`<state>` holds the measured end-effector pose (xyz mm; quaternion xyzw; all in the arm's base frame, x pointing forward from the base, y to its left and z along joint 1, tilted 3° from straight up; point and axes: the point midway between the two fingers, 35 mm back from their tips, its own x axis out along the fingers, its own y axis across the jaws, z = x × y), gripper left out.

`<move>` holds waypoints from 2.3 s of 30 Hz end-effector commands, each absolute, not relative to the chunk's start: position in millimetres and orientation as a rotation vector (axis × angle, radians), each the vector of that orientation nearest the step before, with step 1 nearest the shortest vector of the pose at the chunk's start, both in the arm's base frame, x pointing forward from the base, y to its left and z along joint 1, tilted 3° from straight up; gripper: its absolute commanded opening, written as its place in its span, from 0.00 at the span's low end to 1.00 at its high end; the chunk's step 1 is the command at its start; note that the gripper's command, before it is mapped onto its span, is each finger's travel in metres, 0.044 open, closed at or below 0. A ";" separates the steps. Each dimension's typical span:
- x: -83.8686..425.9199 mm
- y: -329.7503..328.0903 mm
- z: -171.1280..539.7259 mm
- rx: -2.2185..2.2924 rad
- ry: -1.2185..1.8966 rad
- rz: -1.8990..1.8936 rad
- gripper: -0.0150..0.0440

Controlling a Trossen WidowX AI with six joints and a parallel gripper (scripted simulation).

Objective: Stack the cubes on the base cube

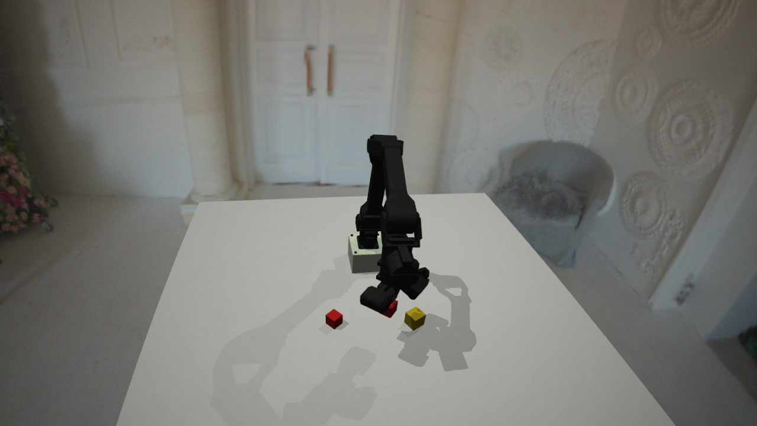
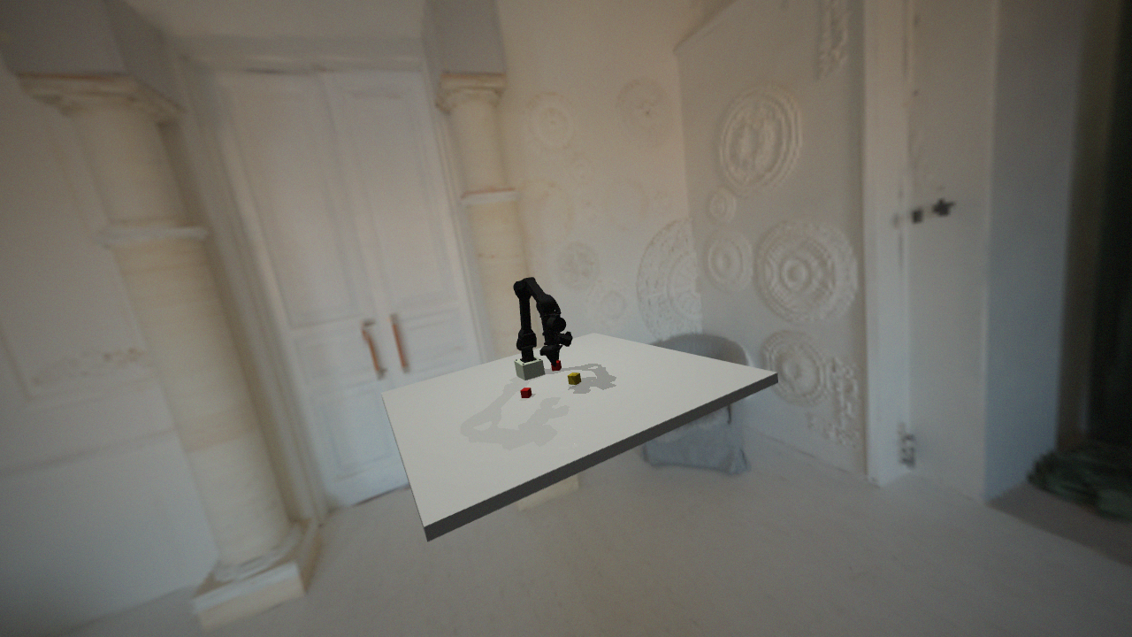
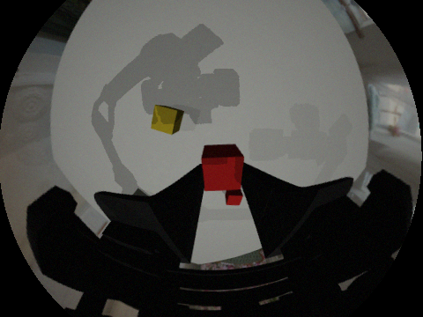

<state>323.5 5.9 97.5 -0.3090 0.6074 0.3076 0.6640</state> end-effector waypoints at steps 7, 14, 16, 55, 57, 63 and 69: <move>312.5 31.8 92.6 -0.479 1.428 0.488 0.43; 304.5 48.6 87.8 -0.329 1.458 0.353 0.43; 302.0 53.3 86.4 -0.286 1.465 0.314 0.43; 267.3 102.2 69.7 0.220 1.491 -0.145 0.43; 267.3 102.2 69.3 0.221 1.491 -0.145 0.43; 268.5 103.0 56.7 0.222 1.491 -0.146 0.43; 269.0 103.6 44.3 0.224 1.491 -0.148 0.43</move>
